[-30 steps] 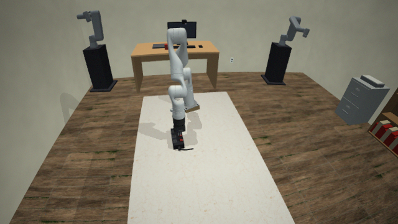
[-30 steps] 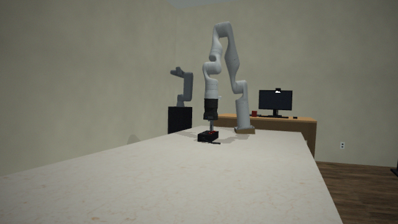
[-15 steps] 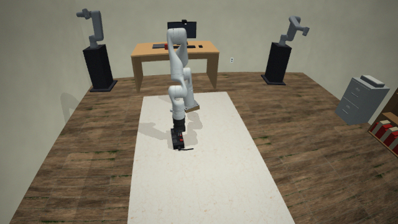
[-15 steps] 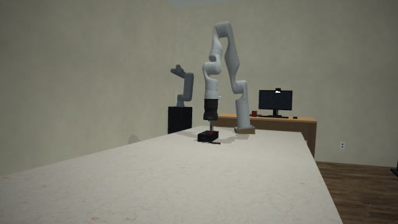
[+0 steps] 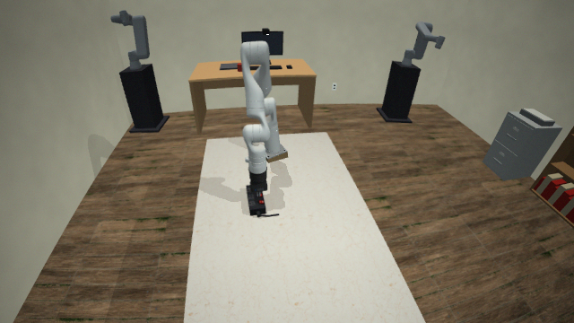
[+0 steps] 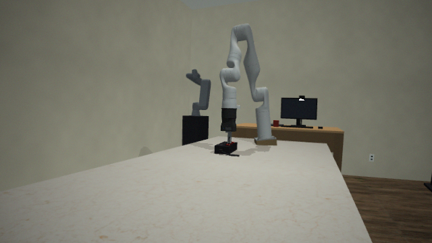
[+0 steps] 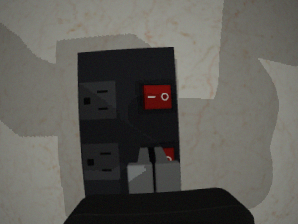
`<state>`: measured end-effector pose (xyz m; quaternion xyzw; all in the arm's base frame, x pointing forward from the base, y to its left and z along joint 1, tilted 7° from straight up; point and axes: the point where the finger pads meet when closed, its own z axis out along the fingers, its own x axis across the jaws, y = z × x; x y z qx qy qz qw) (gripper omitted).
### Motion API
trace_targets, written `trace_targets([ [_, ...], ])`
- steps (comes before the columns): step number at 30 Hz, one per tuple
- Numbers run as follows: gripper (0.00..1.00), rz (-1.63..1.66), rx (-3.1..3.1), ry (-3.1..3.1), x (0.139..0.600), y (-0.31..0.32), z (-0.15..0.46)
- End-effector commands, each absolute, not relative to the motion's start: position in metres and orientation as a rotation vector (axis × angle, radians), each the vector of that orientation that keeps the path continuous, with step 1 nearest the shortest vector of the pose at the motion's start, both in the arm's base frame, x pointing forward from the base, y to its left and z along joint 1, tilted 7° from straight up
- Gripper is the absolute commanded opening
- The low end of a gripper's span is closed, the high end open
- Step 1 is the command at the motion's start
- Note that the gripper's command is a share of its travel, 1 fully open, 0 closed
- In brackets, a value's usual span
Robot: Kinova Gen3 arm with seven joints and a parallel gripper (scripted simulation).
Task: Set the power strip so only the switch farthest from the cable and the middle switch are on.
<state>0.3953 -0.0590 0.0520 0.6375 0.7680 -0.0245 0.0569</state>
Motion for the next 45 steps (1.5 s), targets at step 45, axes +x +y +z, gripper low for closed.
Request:
trace_targets([
  [45, 0.00, -0.075, 1.934, 2.330, 0.3953, -0.0589, 0.0494],
])
